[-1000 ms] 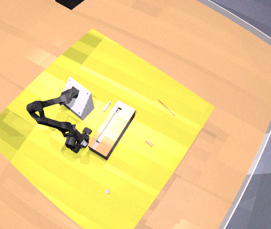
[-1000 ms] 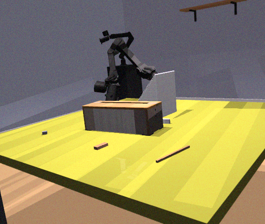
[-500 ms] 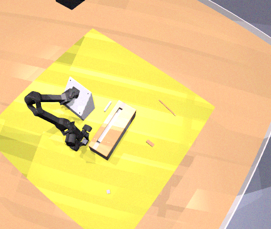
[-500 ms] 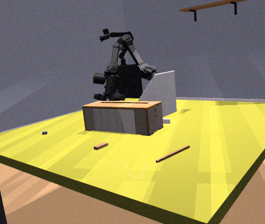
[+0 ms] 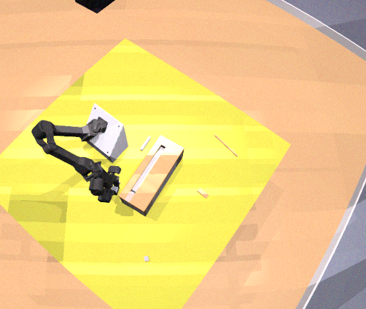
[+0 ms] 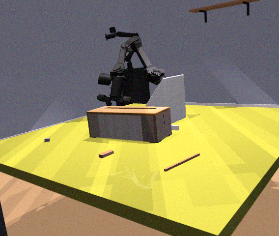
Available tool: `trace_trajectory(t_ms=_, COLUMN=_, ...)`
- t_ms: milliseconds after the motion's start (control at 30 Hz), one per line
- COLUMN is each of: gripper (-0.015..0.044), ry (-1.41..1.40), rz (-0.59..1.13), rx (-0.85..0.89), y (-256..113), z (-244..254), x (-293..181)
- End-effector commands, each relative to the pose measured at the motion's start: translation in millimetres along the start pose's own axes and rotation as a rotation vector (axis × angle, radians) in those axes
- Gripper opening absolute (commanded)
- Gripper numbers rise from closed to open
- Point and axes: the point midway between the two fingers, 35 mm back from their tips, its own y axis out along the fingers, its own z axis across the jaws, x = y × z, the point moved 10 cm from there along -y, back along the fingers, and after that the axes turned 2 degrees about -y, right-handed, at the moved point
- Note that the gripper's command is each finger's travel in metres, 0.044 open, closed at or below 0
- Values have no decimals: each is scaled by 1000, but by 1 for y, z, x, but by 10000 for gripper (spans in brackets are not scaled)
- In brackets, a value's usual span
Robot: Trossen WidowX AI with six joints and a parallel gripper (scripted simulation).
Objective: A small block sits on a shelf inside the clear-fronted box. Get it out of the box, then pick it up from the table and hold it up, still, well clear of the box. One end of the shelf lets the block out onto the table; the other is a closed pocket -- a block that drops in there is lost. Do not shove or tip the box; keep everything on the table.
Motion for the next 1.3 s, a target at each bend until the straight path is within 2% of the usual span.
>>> trace_trajectory(t_ms=0, gripper=0, ry=-165, rz=-11, rx=-2, y=-3, z=-2, x=-3)
trace_trajectory(t_ms=1267, gripper=0, ry=-1674, rz=-59, rx=-42, y=-25, z=-27, x=-29)
